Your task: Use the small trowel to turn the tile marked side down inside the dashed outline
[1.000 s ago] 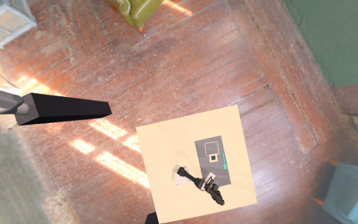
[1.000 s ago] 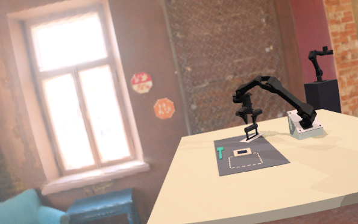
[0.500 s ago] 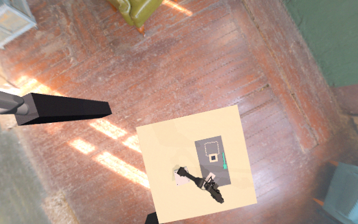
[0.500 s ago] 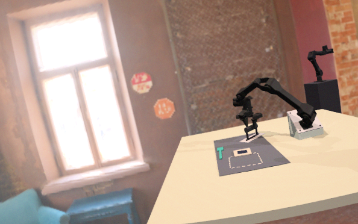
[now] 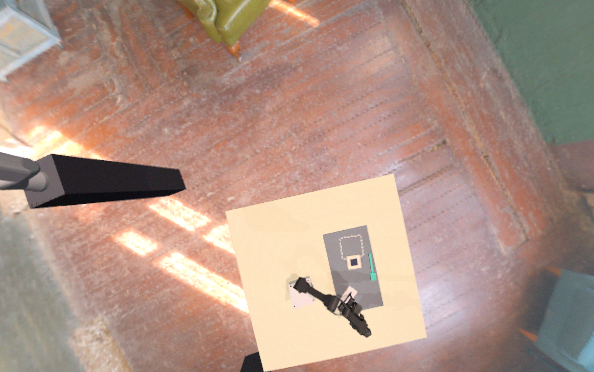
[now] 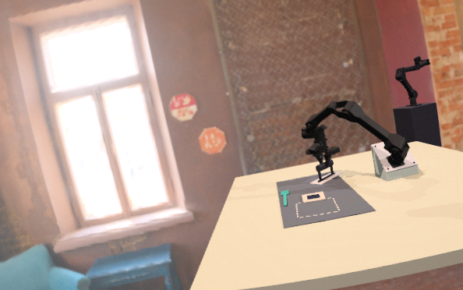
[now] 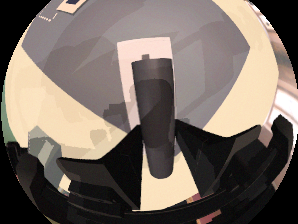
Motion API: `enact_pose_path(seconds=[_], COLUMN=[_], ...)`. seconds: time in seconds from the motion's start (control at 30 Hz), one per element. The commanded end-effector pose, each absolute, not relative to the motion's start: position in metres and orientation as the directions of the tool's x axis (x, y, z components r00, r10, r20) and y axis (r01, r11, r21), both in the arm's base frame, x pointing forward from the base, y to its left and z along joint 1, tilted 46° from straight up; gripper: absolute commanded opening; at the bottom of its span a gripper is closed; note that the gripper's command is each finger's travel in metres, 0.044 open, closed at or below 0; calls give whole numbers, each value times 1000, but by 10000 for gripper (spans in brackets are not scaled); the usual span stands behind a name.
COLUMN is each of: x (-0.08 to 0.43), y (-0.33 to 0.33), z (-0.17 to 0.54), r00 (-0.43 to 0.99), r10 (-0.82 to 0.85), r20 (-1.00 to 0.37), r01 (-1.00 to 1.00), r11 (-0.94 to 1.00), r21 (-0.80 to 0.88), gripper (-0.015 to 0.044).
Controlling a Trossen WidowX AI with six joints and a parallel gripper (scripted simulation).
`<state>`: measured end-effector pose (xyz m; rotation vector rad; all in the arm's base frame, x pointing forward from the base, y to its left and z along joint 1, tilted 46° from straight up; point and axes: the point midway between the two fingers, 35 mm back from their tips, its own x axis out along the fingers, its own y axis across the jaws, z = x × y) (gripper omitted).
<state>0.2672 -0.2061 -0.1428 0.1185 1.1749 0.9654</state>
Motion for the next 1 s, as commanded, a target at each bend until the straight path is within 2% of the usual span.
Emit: enact_pose_path(seconds=[0.0,0.4,0.97], x=[267,267,267], y=[-204,-204,-204], z=[-145,-145,-145], r00=[54,54,54], r10=[693,693,693], r20=[-719,-719,-719], r01=[-571,-575,-870], r11=[612,610,386], r21=[547,545,307], gripper=[130,130,130])
